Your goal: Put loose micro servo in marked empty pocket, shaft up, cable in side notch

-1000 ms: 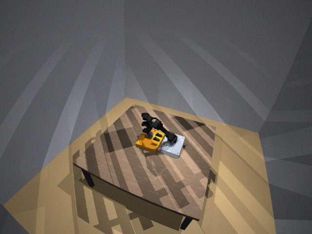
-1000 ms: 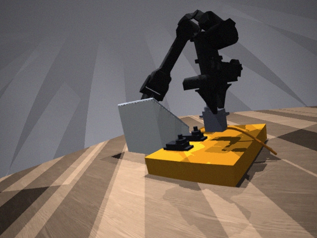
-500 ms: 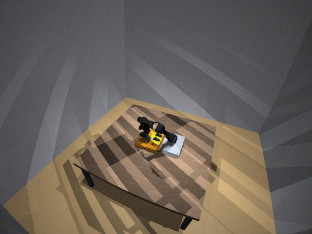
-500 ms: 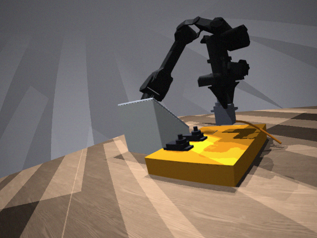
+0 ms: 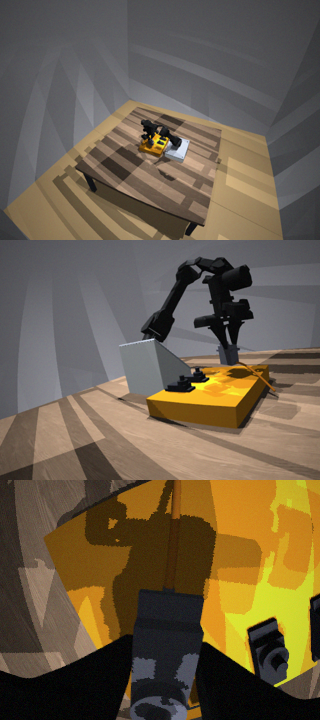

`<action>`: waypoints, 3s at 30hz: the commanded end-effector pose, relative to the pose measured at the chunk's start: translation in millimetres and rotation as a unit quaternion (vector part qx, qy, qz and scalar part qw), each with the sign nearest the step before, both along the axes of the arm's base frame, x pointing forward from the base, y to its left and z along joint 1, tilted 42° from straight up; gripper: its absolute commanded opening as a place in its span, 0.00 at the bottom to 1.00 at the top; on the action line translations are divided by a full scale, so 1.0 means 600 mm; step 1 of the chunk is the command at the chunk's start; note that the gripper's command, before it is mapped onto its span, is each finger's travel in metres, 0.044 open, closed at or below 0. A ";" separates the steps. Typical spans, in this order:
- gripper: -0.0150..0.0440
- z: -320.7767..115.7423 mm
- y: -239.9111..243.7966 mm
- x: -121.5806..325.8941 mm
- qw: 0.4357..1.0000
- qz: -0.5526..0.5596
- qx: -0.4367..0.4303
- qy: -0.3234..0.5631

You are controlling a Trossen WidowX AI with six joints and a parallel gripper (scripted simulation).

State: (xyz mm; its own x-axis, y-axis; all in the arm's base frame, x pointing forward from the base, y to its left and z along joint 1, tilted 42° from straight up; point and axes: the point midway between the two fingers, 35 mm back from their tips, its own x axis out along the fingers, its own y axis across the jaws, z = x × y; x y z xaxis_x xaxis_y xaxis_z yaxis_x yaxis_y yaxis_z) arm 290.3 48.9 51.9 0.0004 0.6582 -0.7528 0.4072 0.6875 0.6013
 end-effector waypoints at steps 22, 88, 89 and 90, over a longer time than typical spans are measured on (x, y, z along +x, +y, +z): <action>0.25 0.004 0.001 0.000 0.909 -0.315 0.003 0.274; 0.25 0.001 -0.002 -0.044 0.241 -0.730 0.002 0.640; 0.25 0.001 -0.002 -0.051 0.241 -0.730 0.002 0.640; 0.25 0.001 -0.002 -0.059 0.241 -0.730 0.002 0.640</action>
